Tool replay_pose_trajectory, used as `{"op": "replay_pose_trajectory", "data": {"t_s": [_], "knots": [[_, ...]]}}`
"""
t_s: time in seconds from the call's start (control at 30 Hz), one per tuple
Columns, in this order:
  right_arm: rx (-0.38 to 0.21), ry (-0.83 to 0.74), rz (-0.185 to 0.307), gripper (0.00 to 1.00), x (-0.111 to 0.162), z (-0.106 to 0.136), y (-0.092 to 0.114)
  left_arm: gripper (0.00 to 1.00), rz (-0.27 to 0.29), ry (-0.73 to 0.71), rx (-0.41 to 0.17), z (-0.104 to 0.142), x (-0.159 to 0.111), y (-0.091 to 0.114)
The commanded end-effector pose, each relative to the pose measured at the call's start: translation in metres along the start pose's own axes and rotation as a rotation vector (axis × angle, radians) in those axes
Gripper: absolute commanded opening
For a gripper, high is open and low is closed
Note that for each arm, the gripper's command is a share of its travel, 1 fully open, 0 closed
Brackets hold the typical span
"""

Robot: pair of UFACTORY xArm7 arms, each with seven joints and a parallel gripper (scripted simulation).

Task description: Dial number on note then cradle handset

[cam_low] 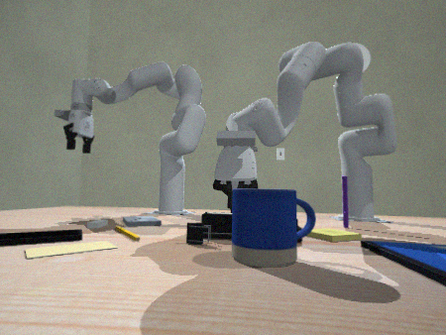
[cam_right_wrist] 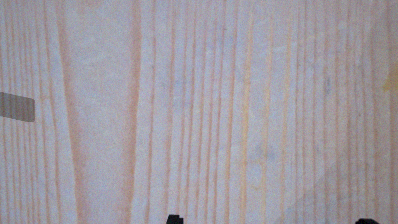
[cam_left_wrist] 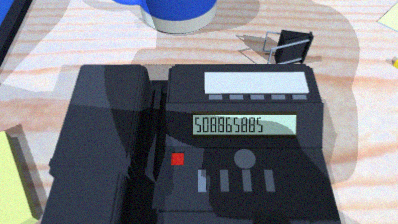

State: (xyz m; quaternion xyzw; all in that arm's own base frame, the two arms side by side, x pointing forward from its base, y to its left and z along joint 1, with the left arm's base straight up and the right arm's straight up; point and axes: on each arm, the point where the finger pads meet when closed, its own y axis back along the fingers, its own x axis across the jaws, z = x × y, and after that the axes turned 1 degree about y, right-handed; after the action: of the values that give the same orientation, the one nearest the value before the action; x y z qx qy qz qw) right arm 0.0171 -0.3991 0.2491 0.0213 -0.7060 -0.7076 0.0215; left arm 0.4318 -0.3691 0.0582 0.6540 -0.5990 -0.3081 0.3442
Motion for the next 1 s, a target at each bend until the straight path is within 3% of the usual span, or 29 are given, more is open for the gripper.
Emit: {"op": "replay_pose_trajectory", "data": {"t_s": [0.0,0.97], "knots": [[0.002,0.000,0.000,1.00,-0.0001,-0.0006,0.0009,0.00,0.002,0.001,0.002,-0.0007,0.0007,0.0003],[0.002,0.000,0.000,1.00,-0.0001,-0.0006,0.0009,0.00,0.002,0.001,0.002,0.0011,0.0007,-0.0024]]}}
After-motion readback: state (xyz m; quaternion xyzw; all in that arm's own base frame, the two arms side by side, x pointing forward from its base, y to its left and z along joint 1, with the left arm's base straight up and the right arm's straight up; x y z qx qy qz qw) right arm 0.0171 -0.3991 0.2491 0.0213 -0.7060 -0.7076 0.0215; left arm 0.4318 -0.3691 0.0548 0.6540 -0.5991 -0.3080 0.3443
